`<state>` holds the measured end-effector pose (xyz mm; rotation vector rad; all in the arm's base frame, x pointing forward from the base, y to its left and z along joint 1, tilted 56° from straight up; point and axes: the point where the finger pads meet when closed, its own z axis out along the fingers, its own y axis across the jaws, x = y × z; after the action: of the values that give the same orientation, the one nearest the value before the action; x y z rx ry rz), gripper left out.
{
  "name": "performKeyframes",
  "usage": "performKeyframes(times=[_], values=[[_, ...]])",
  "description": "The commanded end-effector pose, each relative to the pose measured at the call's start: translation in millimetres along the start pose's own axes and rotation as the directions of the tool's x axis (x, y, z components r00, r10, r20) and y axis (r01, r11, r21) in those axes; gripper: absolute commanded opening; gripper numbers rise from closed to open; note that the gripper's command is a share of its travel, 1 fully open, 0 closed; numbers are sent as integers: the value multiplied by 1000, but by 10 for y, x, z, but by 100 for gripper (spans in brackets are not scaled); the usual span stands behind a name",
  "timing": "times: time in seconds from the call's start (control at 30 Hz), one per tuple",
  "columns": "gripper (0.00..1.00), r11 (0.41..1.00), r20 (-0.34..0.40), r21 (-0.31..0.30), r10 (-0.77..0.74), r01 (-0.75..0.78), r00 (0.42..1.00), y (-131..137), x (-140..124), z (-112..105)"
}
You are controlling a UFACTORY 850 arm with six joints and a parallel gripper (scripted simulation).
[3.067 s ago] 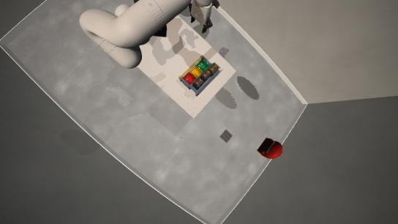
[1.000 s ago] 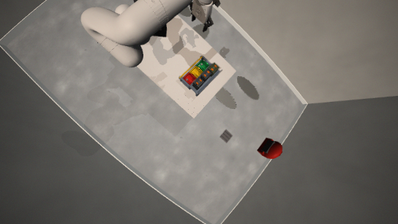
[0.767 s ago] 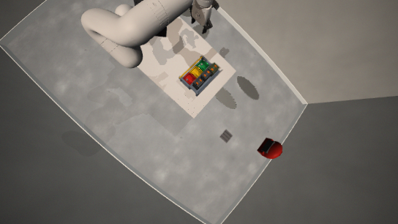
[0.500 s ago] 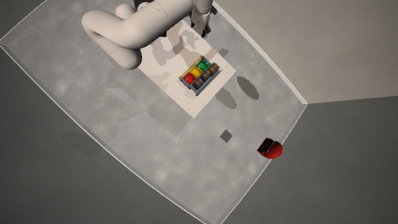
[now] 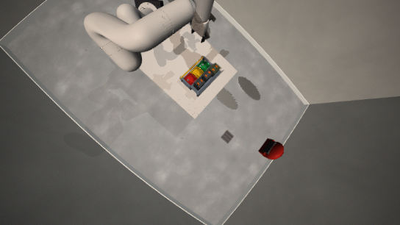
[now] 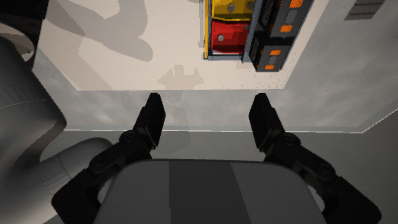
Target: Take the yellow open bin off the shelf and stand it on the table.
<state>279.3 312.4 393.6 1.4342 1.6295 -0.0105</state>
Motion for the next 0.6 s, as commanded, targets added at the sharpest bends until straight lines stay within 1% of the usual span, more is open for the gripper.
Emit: performKeyframes(times=[0.0,0.2,0.37,0.57], values=[[100,1000,-2,-1,1,-1,1000,6,4,3],[100,1000,-2,-1,1,-1,1000,6,4,3],[100,1000,-2,-1,1,-1,1000,7,7,501],[100,1000,-2,-1,1,-1,1000,7,7,501]])
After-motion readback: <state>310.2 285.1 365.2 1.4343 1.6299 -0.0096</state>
